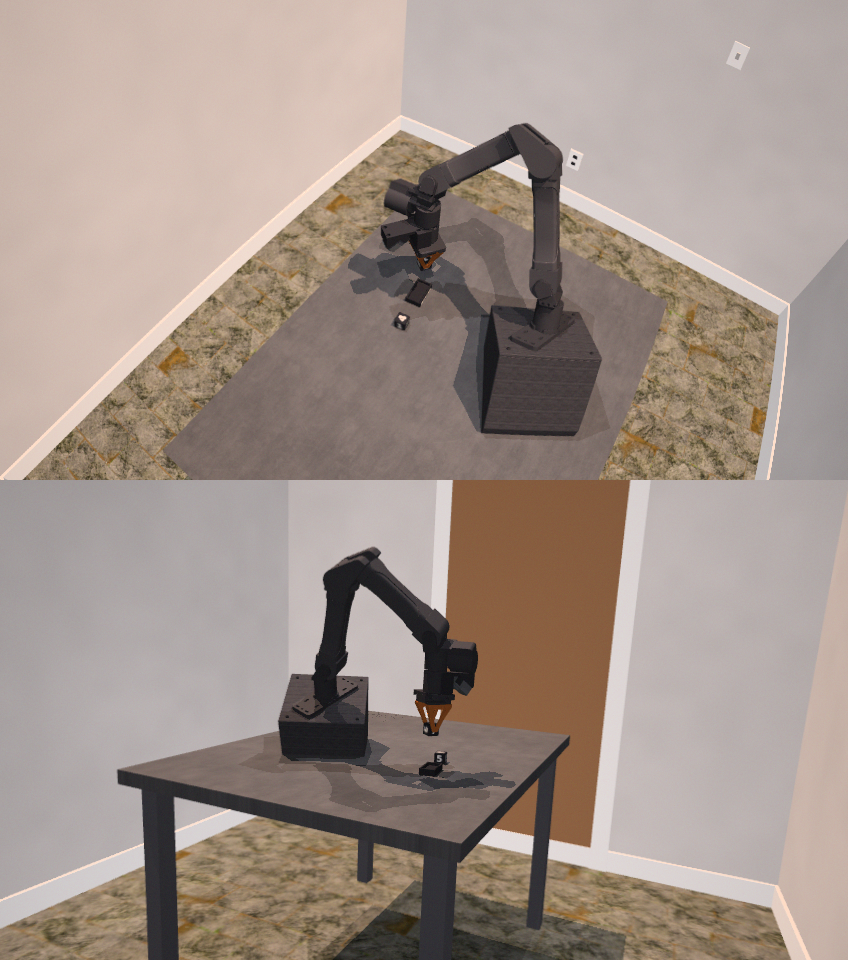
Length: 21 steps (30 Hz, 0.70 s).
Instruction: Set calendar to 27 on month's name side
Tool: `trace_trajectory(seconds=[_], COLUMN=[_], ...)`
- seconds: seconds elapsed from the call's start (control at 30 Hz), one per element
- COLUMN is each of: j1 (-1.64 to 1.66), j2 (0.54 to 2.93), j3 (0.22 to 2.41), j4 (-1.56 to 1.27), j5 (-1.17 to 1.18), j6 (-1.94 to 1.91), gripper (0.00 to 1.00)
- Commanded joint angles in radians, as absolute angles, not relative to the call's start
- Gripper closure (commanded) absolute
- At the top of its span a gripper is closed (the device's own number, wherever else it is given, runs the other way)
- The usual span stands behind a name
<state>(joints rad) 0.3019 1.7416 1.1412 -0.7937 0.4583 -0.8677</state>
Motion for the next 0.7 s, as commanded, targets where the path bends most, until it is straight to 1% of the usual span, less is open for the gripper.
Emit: trace_trajectory(seconds=[0.0, 0.13, 0.2, 0.23, 0.67], j1=[0.296, 0.279, 0.279, 0.267, 0.209], j2=[1.726, 1.723, 1.723, 1.720, 1.709], j3=[1.156, 1.160, 1.160, 1.163, 1.178], j4=[-0.794, -0.794, -0.794, -0.794, -0.794], j5=[0.449, 0.445, 0.445, 0.443, 0.429], j6=[-0.693, -0.567, -0.567, -0.483, -0.072], gripper=[0.74, 0.74, 0.74, 0.74, 0.74])
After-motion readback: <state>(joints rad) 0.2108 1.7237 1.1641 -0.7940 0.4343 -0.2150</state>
